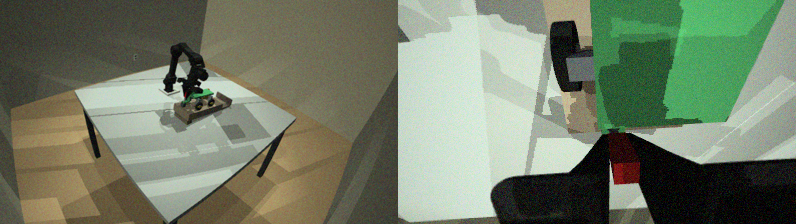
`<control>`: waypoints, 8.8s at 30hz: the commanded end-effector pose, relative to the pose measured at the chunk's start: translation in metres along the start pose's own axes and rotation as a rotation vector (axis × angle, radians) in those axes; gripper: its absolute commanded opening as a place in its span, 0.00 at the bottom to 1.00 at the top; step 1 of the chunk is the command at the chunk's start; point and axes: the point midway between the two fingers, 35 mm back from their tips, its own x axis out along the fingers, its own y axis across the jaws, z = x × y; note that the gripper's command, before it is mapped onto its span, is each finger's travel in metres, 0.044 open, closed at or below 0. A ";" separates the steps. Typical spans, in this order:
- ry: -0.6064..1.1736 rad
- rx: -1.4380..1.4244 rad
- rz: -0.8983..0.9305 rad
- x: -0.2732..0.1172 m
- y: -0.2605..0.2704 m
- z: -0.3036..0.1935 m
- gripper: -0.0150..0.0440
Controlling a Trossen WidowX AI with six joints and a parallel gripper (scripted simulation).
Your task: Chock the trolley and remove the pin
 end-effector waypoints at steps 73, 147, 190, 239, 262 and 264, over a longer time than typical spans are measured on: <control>0.008 0.003 0.000 -0.022 0.046 -0.036 0.25; -0.008 0.002 0.002 -0.047 0.081 0.168 0.25; -0.156 -0.892 -0.092 -0.047 0.084 0.190 0.25; -0.330 -1.587 -0.326 -0.015 0.095 0.200 0.25; -0.375 -1.581 -0.373 0.025 0.097 0.238 0.30; -0.375 -1.581 -0.373 0.025 0.097 0.237 0.39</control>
